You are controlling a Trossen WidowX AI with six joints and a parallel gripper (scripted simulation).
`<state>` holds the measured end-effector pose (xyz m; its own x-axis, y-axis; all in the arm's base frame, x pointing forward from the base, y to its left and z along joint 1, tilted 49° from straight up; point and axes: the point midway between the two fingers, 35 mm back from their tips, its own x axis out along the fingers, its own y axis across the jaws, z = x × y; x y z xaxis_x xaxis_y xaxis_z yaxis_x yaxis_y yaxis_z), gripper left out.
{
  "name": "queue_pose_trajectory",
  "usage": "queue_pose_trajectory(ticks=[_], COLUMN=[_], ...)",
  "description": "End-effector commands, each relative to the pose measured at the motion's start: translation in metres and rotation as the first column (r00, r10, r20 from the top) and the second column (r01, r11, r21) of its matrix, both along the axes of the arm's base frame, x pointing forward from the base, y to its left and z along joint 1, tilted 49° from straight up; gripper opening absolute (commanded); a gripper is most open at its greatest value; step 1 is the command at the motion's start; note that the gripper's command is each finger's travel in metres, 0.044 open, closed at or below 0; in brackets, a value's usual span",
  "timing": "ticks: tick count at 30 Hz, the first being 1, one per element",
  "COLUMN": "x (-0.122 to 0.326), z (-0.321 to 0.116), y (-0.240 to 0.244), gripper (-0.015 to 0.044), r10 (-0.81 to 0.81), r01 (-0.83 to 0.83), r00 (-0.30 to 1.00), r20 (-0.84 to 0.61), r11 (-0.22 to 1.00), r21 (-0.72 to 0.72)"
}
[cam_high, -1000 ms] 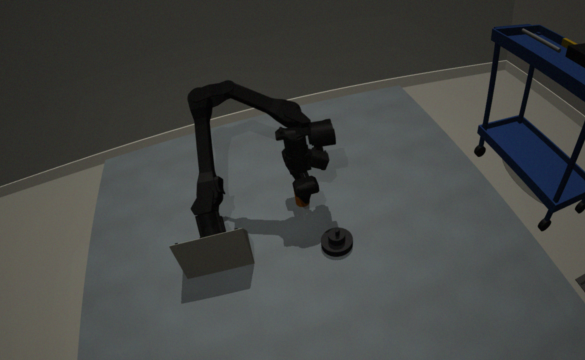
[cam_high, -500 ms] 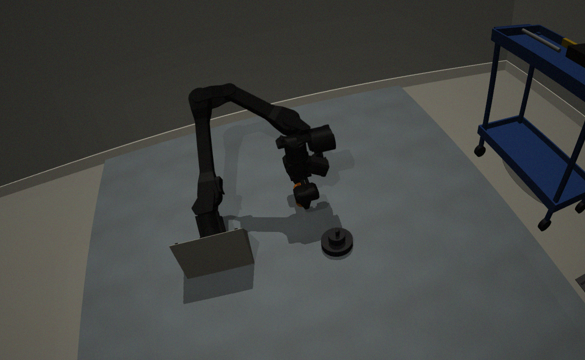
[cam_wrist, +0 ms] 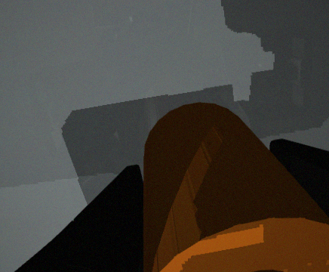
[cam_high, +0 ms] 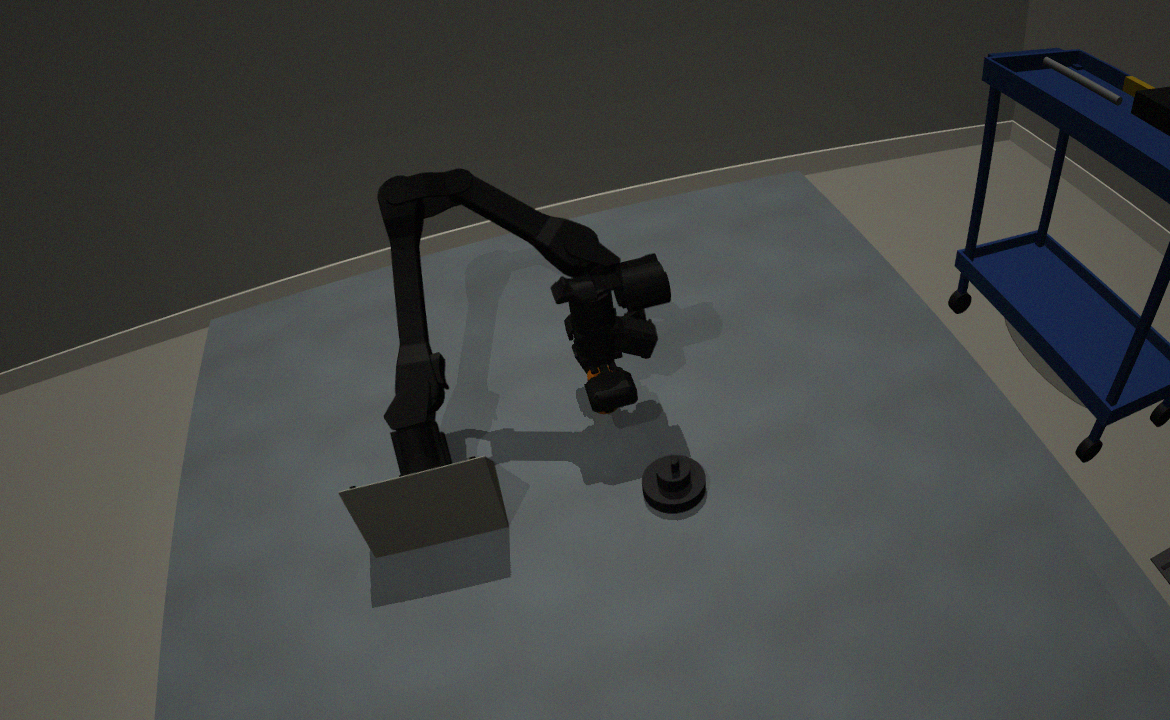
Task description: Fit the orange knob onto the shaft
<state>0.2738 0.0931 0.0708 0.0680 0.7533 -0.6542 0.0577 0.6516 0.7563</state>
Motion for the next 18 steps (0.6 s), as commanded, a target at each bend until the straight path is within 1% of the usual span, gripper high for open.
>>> queue_pose_trajectory(ticks=[1, 5, 10, 18], x=[0.0, 0.0, 0.003, 0.005], z=[0.0, 0.0, 0.008, 0.033], y=[0.001, 0.001, -0.01, -0.046], gripper=[0.0164, 0.0137, 0.0006, 0.0], r10=[-0.001, -0.001, -0.003, -0.006], r01=[0.001, 0.001, 0.003, 0.006], r00=[1.0, 1.0, 1.0, 1.0], r20=[-0.002, -0.002, -0.002, -0.004], r11=[1.0, 1.0, 1.0, 1.0], r21=[0.006, 0.006, -0.002, -0.017])
